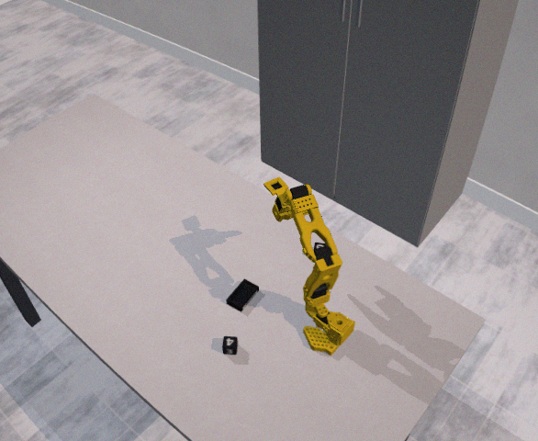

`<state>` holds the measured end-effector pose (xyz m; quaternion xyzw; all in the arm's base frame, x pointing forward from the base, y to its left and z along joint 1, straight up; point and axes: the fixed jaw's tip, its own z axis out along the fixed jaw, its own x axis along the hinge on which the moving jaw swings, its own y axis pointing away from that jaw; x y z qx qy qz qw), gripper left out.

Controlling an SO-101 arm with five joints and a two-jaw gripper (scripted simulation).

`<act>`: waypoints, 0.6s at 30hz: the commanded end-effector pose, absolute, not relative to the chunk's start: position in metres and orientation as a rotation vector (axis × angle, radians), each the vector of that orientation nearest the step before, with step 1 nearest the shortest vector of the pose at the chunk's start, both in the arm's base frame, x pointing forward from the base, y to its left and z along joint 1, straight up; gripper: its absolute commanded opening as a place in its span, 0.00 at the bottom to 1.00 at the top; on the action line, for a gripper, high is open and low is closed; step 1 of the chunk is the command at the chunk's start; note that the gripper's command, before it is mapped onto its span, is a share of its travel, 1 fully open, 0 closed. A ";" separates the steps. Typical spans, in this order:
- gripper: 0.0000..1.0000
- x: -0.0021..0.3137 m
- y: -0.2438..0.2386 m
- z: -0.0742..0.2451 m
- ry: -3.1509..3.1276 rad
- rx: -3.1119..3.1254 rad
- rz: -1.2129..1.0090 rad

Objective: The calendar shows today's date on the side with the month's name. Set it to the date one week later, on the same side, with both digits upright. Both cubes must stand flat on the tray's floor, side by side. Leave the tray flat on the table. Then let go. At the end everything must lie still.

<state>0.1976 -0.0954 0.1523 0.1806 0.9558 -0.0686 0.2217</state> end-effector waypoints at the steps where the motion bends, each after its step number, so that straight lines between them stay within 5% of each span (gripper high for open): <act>1: 0.35 0.192 -0.124 0.163 2.495 0.833 -0.198; 18: 0.35 0.165 -0.166 0.163 2.285 1.307 -0.210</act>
